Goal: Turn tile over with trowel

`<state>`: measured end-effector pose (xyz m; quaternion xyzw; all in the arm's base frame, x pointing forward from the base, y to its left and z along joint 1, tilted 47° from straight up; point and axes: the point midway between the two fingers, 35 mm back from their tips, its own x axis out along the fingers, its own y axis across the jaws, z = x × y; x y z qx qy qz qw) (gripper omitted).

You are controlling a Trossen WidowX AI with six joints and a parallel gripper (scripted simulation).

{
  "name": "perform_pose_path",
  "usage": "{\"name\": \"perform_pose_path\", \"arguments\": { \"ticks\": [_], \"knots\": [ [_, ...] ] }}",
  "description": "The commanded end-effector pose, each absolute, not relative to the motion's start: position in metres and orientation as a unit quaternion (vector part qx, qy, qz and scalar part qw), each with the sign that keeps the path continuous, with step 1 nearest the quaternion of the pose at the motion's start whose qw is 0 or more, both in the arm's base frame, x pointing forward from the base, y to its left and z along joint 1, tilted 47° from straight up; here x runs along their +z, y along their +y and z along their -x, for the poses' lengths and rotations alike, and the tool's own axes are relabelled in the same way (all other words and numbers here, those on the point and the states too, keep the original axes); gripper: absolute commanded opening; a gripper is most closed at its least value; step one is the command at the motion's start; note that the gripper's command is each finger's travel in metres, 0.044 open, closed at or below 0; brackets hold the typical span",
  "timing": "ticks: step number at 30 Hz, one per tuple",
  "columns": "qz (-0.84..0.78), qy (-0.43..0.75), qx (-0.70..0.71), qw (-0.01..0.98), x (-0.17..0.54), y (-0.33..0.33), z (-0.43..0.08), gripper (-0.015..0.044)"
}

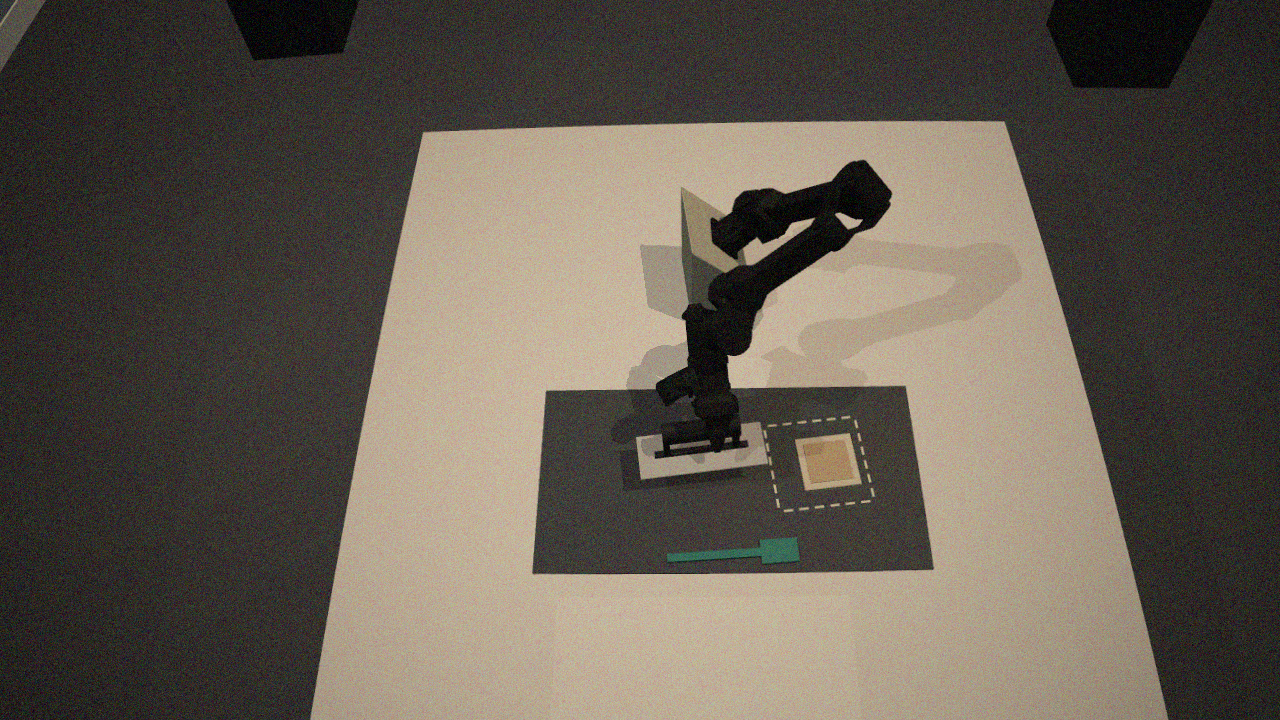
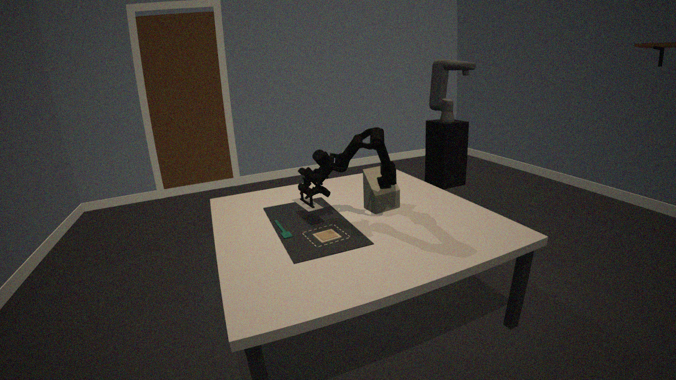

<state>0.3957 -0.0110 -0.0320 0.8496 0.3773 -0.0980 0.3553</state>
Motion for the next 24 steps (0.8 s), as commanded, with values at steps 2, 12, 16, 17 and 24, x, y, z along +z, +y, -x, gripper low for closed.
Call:
{"name": "perform_pose_path", "arguments": {
  "ticks": [2,12,16,17,24],
  "knots": [
    [-0.85,0.374,-0.095,0.36,-0.031,-0.014,-0.397,0.0],
    [-0.849,0.376,-0.096,0.358,-0.031,-0.012,-0.396,0.0],
    [-0.849,0.378,-0.098,0.355,-0.032,-0.011,-0.396,0.0],
    [-0.849,0.378,-0.098,0.355,-0.032,-0.011,-0.396,0.0],
    [-0.861,0.367,-0.158,0.315,-0.05,-0.02,-0.406,0.0]
  ]
}}
